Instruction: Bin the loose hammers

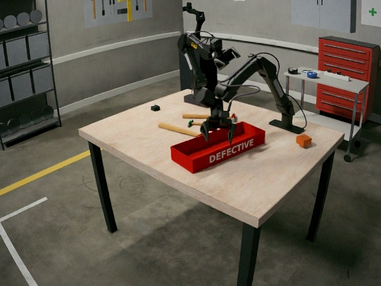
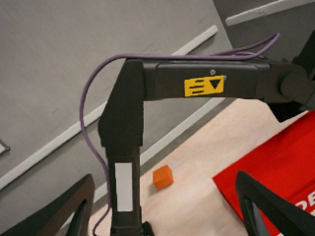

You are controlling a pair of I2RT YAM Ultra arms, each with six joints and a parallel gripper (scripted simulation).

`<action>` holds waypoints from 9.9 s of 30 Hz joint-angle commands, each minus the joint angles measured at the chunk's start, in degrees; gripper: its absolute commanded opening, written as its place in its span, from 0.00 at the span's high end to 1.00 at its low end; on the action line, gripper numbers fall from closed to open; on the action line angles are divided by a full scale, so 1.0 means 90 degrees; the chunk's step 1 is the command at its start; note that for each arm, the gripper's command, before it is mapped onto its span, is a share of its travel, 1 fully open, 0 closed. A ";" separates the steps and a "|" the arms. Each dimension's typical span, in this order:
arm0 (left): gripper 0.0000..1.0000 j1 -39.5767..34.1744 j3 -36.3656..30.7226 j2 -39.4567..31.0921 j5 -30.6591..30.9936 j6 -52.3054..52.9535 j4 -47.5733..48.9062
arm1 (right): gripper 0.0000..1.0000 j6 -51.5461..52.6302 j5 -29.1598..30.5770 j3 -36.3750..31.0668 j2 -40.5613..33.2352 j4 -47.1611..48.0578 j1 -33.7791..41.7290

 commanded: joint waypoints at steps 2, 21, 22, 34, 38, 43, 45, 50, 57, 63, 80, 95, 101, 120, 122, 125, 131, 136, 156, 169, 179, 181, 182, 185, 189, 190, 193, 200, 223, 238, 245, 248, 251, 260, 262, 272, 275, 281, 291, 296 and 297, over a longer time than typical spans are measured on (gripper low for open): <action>0.00 -0.0001 0.0092 -0.0137 -0.0087 0.0008 -0.0002 | 0.00 -0.0017 -0.0003 0.0127 -0.0064 0.0077 -0.0001; 0.34 -0.0065 -0.0075 -0.0137 0.0248 0.0344 -0.0124 | 0.00 -0.0001 -0.0001 0.0050 -0.0018 0.0043 -0.0001; 0.45 -0.0096 -0.0113 -0.0176 0.0369 0.0527 -0.0163 | 0.00 -0.0001 -0.0001 0.0050 -0.0018 0.0043 -0.0001; 0.53 -0.0906 -0.1170 -0.1251 0.1720 0.2607 -0.0550 | 0.00 -0.0001 -0.0001 0.0050 -0.0018 0.0043 -0.0001; 0.53 -0.1284 -0.1681 -0.1792 0.2391 0.3580 -0.0732 | 0.00 -0.0001 -0.0001 0.0050 -0.0018 0.0043 -0.0001; 0.53 -0.1651 -0.2218 -0.2349 0.2983 0.4459 -0.0867 | 0.00 -0.0001 -0.0001 0.0050 -0.0018 0.0043 -0.0001; 0.53 -0.1803 -0.2426 -0.2566 0.3237 0.4835 -0.0934 | 0.00 -0.0001 -0.0001 0.0050 -0.0018 0.0043 -0.0001; 0.53 -0.2107 -0.2886 -0.2995 0.3770 0.5576 -0.1062 | 0.00 -0.0001 -0.0001 0.0050 -0.0018 0.0043 -0.0001; 0.53 -0.2567 -0.3818 -0.3632 0.4675 0.6799 -0.1341 | 0.00 -0.0001 -0.0001 0.0050 -0.0018 0.0043 -0.0001; 0.53 -0.2949 -0.4551 -0.4075 0.5417 0.7789 -0.1730 | 0.23 -0.0079 -0.0082 0.0076 0.0006 -0.0122 -0.0040; 0.53 -0.3260 -0.5024 -0.4415 0.5668 0.8126 -0.1868 | 0.63 -0.1058 -0.0812 0.1340 0.1688 -0.3212 -0.2805; 0.53 -0.3260 -0.5027 -0.4416 0.5669 0.8126 -0.1868 | 0.63 -0.1922 -0.1291 0.2268 0.3566 -0.6472 -0.3890; 0.53 -0.3222 -0.4985 -0.4359 0.5667 0.8125 -0.1868 | 0.63 -0.2198 -0.1427 0.2582 0.4230 -0.7484 -0.4256; 0.53 -0.3222 -0.4985 -0.4359 0.5667 0.8125 -0.1868 | 0.63 -0.2371 -0.1434 0.2959 0.4967 -0.8112 -0.4649; 0.53 -0.3222 -0.4985 -0.4359 0.5667 0.8125 -0.1868 | 0.63 -0.2422 -0.1435 0.2885 0.5087 -0.8030 -0.4654; 0.53 -0.3275 -0.5057 -0.4328 0.5665 0.8112 -0.1751 | 0.63 -0.2429 -0.1434 0.2877 0.5172 -0.7873 -0.4661; 0.53 -0.3356 -0.5100 -0.4084 0.5645 0.7988 -0.1523 | 0.63 -0.2416 -0.1433 0.2804 0.5283 -0.7668 -0.4665; 0.53 -0.3374 -0.5138 -0.4008 0.5639 0.7970 -0.1407 | 0.63 -0.2415 -0.1434 0.2719 0.5366 -0.7557 -0.4665; 0.53 -0.3386 -0.5248 -0.3771 0.5636 0.7989 -0.1095 | 0.63 -0.2387 -0.1436 0.2734 0.5333 -0.7593 -0.4625; 0.64 -0.3252 -0.5016 -0.3763 0.5689 0.8111 -0.1301 | 0.63 -0.2387 -0.1436 0.2734 0.5333 -0.7593 -0.4625; 0.76 -0.3282 -0.5084 -0.3820 0.5652 0.8066 -0.1223 | 0.63 -0.2387 -0.1436 0.2734 0.5333 -0.7593 -0.4625; 0.78 -0.3282 -0.5084 -0.3820 0.5652 0.8066 -0.1223 | 0.63 -0.2387 -0.1436 0.2734 0.5333 -0.7593 -0.4625; 0.80 -0.3282 -0.5084 -0.3820 0.5652 0.8066 -0.1223 | 0.63 -0.2387 -0.1436 0.2734 0.5333 -0.7593 -0.4625; 1.00 -0.3282 -0.5084 -0.3820 0.5652 0.8066 -0.1223 | 0.63 -0.2387 -0.1436 0.2734 0.5333 -0.7593 -0.4625; 1.00 -0.3282 -0.5084 -0.3820 0.5652 0.8066 -0.1223 | 0.63 -0.2387 -0.1436 0.2734 0.5333 -0.7593 -0.4625; 0.89 -0.3282 -0.5084 -0.3820 0.5652 0.8066 -0.1223 | 0.63 -0.2387 -0.1436 0.2734 0.5333 -0.7593 -0.4625; 0.83 -0.3282 -0.5084 -0.3820 0.5652 0.8066 -0.1223 | 0.71 -0.2387 -0.1436 0.2734 0.5333 -0.7593 -0.4625; 0.83 -0.3282 -0.5084 -0.3820 0.5652 0.8066 -0.1223 | 0.81 -0.2387 -0.1436 0.2734 0.5333 -0.7593 -0.4625; 0.83 -0.3237 -0.5172 -0.3734 0.5537 0.8059 -0.1650 | 0.92 -0.2315 -0.1180 0.2668 0.5338 -0.7695 -0.4673; 0.83 -0.3234 -0.5312 -0.3639 0.5439 0.8042 -0.2080 | 0.92 -0.2412 -0.0604 0.2674 0.5254 -0.7860 -0.4814; 0.83 -0.3232 -0.5345 -0.3587 0.5455 0.8030 -0.2257 | 0.92 -0.2766 -0.1027 0.2622 0.5241 -0.7682 -0.5088; 0.83 -0.3232 -0.5350 -0.3574 0.5451 0.8029 -0.2286 | 0.92 -0.3088 -0.1428 0.2591 0.5227 -0.7593 -0.5331; 0.83 -0.3234 -0.5345 -0.3570 0.5454 0.8030 -0.2276 | 0.92 -0.3112 -0.1441 0.2612 0.5234 -0.7609 -0.5349; 0.83 -0.3260 -0.5295 -0.3612 0.5454 0.8043 -0.2234 | 0.92 -0.3075 -0.1472 0.2615 0.5234 -0.7602 -0.5304; 0.83 -0.3259 -0.5265 -0.3656 0.5489 0.8097 -0.2092 | 0.92 -0.3059 -0.1572 0.2691 0.5298 -0.7595 -0.5255; 0.83 -0.3282 -0.5022 -0.3850 0.5647 0.8110 -0.1245 | 0.92 -0.2981 -0.1934 0.2730 0.5344 -0.7571 -0.5055; 0.83 -0.3283 -0.5015 -0.3858 0.5652 0.8110 -0.1217 | 0.92 -0.2980 -0.1937 0.2730 0.5344 -0.7570 -0.5054; 0.83 -0.3282 -0.5084 -0.3819 0.5653 0.8066 -0.1222 | 0.63 -0.2976 -0.1967 0.2874 0.5205 -0.7682 -0.5092; 0.83 -0.3282 -0.5084 -0.3819 0.5653 0.8066 -0.1222 | 0.63 -0.3009 -0.1999 0.2986 0.5052 -0.7772 -0.5131; 0.83 -0.3282 -0.5084 -0.3819 0.5653 0.8066 -0.1222 | 0.63 -0.3037 -0.1979 0.3140 0.4904 -0.8071 -0.5150; 0.83 -0.3282 -0.5084 -0.3819 0.5653 0.8066 -0.1222 | 0.52 -0.3047 -0.1990 0.3167 0.4879 -0.8123 -0.5154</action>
